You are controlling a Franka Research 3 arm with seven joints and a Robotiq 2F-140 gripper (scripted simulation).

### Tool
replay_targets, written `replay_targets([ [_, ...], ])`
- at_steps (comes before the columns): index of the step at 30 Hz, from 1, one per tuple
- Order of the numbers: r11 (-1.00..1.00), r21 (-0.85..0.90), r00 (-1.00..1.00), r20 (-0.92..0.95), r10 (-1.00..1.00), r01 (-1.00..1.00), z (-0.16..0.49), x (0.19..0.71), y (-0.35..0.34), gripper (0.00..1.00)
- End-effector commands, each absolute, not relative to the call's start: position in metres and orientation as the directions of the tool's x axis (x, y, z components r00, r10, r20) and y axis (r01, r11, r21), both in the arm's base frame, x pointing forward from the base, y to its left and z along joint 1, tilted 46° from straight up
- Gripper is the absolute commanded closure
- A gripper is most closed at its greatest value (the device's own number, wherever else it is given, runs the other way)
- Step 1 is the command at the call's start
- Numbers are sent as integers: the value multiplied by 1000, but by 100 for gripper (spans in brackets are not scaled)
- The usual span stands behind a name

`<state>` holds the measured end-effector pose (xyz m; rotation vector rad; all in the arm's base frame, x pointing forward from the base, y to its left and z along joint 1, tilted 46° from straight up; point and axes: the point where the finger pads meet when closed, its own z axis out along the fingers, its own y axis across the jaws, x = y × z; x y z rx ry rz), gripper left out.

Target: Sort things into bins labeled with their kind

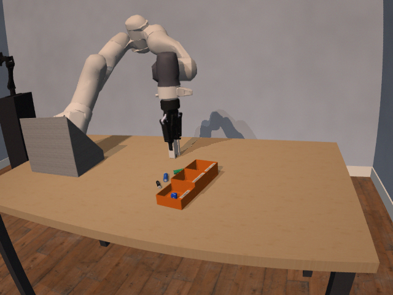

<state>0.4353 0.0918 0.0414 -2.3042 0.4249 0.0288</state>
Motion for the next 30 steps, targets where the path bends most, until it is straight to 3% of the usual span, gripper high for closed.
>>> replay_targets([
  [1,-646,-702,947,-141,-289,-302,40,435,92,81],
  [2,-646,-702,947,-141,-289,-302,40,435,92,81],
  [3,-646,-702,947,-141,-289,-302,40,435,92,93],
  [30,-646,-702,947,-141,-289,-302,40,435,92,93],
])
